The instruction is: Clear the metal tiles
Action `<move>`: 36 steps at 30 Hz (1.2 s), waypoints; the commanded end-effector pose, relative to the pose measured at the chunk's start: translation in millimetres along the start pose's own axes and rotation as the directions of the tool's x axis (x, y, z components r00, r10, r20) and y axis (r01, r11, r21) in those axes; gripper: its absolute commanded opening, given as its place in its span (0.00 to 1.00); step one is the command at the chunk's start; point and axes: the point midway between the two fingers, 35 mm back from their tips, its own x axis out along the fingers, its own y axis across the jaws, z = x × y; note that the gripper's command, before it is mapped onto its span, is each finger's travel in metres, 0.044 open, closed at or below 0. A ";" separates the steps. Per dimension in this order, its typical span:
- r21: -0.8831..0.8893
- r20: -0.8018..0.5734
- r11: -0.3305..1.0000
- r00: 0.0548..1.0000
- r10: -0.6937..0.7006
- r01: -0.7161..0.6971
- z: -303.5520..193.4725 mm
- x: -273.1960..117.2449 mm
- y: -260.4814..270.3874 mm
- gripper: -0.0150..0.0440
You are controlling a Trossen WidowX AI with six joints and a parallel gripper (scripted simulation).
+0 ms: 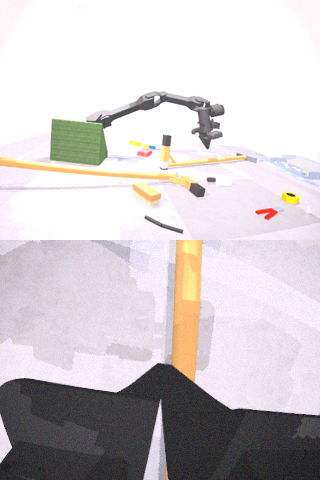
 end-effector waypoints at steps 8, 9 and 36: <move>0.063 0.082 0.998 0.996 -0.017 0.012 11.1 -56.2 18.6 0.25; 0.069 0.088 0.998 0.996 -0.019 0.012 11.6 -60.5 20.2 0.25; 0.107 0.131 0.994 0.991 -0.034 0.020 9.9 -60.1 29.2 0.25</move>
